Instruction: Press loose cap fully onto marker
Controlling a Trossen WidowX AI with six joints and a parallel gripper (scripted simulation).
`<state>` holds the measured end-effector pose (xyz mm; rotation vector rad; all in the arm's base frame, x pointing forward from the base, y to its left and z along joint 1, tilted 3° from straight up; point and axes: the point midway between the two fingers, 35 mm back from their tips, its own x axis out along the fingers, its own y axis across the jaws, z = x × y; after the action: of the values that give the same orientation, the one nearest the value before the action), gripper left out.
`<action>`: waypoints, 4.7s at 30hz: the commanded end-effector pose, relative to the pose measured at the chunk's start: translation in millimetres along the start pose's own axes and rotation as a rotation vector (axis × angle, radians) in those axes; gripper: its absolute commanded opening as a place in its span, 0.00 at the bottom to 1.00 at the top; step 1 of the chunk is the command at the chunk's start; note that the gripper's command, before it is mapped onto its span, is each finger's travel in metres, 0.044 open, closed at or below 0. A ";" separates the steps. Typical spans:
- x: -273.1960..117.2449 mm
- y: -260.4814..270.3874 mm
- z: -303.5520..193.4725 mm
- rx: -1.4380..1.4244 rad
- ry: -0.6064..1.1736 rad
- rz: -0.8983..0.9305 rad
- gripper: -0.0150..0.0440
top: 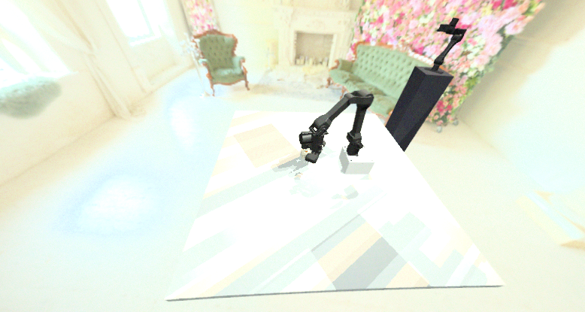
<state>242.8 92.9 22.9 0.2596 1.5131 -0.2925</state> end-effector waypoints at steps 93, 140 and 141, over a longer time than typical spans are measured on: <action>21.1 -110.2 88.0 -0.048 -0.014 -0.017 0.43; -44.2 -111.2 82.7 -0.487 -0.009 -0.019 0.25; -44.2 -111.2 82.7 -0.487 -0.009 -0.019 0.25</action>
<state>280.6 -38.8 72.6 -0.1385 1.5292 0.0602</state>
